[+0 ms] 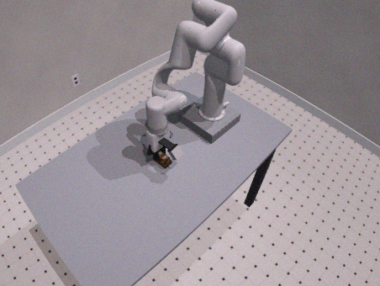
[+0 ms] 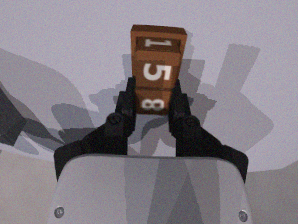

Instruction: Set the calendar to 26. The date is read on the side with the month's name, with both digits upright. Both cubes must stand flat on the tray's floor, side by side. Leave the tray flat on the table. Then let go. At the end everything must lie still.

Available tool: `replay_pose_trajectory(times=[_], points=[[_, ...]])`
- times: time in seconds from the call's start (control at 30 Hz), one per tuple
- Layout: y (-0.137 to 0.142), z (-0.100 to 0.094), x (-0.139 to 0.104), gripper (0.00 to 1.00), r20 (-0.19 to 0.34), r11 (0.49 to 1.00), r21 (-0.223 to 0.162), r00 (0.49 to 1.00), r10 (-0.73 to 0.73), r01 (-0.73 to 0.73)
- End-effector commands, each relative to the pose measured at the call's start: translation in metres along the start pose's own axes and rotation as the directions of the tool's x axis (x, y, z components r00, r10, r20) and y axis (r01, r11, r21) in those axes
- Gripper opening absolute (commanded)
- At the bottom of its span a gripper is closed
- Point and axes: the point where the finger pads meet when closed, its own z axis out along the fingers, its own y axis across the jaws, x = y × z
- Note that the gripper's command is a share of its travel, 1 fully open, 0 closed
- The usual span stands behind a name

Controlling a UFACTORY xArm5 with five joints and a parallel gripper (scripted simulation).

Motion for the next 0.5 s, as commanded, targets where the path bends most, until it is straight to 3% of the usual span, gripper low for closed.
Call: replay_pose_trajectory(times=[0.0, 0.47], points=[[0.0012, -0.0008, -0.0001, 0.27, 0.0, 1.0, -0.003, 1.0, 0.0, 0.0], [0.0012, -0.0008, -0.0001, 0.31, 0.0, 1.0, -0.003, 1.0, 0.0, 0.0]])
